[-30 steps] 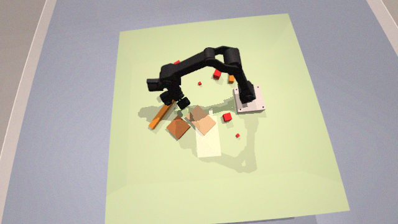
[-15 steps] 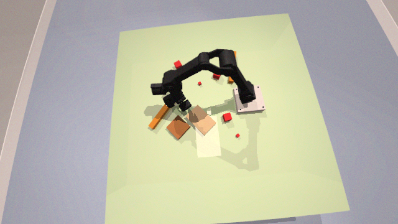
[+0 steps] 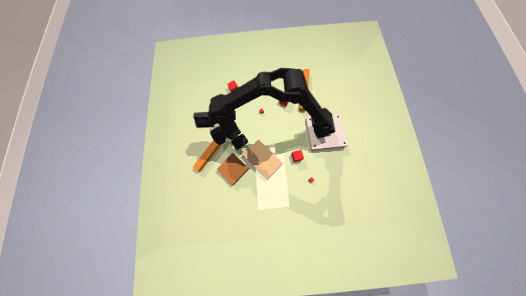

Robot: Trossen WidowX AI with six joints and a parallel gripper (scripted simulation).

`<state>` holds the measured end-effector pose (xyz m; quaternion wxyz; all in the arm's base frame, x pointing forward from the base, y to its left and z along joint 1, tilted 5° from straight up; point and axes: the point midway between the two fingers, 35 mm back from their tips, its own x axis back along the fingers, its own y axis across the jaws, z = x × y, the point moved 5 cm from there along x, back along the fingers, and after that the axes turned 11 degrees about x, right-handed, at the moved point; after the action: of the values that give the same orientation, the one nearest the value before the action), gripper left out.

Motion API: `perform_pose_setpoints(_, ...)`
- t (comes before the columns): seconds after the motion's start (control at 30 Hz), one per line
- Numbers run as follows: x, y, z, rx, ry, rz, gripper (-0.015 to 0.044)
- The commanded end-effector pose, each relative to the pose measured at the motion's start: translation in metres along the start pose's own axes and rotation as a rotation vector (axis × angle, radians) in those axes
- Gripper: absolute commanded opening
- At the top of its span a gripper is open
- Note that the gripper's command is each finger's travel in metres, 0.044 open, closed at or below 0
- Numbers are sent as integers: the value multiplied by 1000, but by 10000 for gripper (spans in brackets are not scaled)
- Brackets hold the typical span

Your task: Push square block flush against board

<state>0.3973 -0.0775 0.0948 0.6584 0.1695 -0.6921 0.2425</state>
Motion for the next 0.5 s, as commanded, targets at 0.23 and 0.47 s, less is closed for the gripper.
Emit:
perform_pose_setpoints(0.23, 1, -3, -8, -5, 3, 1, 0)
perform_pose_setpoints(0.47, 1, -4, -13, -5, 3, 1, 0)
